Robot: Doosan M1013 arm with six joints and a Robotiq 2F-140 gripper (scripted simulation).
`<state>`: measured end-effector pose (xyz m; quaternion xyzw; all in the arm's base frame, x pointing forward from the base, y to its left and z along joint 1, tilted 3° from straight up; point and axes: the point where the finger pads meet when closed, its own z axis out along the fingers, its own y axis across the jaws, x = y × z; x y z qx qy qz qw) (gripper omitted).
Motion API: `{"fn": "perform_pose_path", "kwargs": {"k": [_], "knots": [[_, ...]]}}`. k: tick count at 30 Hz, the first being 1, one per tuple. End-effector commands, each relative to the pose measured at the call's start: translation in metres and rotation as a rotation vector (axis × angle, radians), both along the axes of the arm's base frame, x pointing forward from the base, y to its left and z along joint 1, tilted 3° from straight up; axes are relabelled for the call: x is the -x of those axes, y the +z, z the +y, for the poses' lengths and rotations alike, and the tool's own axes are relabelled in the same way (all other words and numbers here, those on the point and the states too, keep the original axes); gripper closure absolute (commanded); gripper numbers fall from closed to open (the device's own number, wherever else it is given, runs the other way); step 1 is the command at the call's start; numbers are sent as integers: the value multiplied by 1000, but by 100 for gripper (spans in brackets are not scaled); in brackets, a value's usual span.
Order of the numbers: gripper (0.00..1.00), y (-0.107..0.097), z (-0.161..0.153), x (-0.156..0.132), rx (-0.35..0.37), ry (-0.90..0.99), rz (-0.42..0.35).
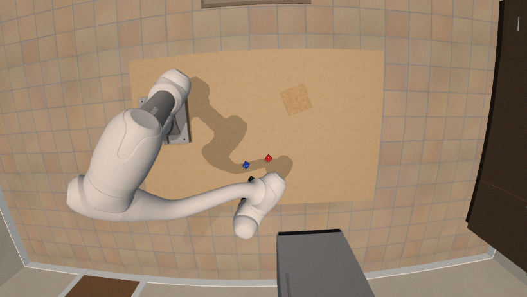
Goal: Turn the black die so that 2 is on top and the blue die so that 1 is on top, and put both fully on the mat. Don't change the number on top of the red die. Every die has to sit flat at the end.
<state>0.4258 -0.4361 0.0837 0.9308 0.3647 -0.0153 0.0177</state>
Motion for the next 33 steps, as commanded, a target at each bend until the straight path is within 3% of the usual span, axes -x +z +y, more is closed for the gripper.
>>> {"fn": "perform_pose_path", "kwargs": {"k": [1, 33], "knots": [[65, -1, 0, 0, 0, 0, 0], [65, -39, -1, 0, 0, 0, 0]]}}
